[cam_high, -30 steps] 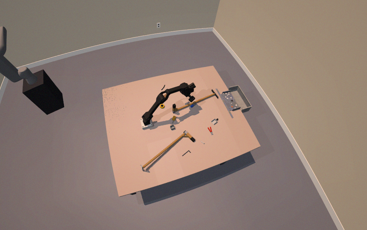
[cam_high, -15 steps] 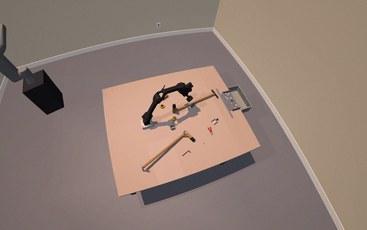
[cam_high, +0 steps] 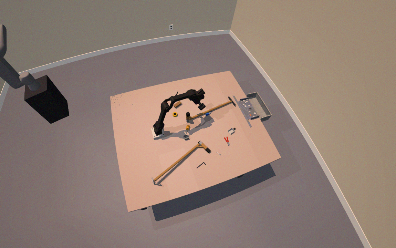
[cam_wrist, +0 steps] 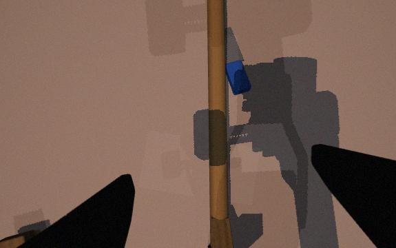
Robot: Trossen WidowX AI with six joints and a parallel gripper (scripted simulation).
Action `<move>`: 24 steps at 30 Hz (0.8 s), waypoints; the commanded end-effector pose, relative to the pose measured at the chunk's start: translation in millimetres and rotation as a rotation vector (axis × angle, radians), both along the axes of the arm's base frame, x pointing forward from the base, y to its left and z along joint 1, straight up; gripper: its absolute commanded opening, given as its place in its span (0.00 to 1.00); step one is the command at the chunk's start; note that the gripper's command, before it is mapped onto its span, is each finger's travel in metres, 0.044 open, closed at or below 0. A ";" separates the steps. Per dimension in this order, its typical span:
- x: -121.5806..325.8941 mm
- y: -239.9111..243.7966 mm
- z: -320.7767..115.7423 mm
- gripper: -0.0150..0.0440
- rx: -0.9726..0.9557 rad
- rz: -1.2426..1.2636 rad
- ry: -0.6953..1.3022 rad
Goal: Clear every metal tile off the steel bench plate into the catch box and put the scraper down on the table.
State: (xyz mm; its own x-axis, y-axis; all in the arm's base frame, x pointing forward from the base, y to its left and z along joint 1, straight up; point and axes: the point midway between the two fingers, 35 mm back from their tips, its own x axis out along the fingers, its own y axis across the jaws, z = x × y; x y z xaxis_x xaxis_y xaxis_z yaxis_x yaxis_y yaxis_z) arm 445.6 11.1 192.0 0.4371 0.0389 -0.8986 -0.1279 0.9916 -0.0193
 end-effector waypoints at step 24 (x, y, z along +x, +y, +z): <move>-64.5 -5.6 16.7 1.00 0.009 -0.058 -0.088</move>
